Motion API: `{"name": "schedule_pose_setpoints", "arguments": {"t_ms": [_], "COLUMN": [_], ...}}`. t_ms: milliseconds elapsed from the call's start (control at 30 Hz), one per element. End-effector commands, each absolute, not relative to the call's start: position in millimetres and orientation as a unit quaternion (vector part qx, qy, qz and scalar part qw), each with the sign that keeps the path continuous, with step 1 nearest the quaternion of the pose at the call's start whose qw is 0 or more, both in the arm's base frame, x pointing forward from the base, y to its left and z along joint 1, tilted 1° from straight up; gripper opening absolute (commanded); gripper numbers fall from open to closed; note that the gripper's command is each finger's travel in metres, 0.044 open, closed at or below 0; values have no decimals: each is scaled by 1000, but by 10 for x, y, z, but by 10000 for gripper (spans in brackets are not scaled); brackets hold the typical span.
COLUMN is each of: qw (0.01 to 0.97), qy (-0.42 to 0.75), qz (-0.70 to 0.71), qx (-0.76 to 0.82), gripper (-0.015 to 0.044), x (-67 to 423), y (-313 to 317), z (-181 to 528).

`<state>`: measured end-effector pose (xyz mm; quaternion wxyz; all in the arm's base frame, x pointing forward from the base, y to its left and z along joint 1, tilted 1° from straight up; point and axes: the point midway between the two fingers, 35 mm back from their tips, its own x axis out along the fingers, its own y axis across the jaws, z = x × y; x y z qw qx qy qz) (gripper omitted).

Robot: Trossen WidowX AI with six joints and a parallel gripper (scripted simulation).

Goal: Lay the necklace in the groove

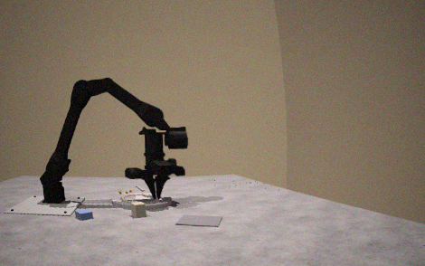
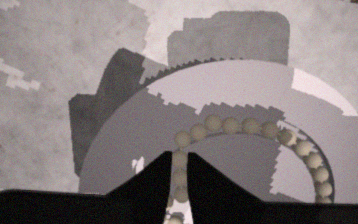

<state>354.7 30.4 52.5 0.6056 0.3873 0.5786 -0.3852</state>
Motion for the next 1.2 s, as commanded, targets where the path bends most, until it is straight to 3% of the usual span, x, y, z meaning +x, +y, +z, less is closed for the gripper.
{"name": "schedule_pose_setpoints", "arguments": {"t_ms": [0,1167], "qw": [606,606], "qy": [578,580], "qz": [-385,-385], "qx": [387,385], "gripper": [0,0], "x": [3548,3647], "y": [305,300], "z": [528,504]}}
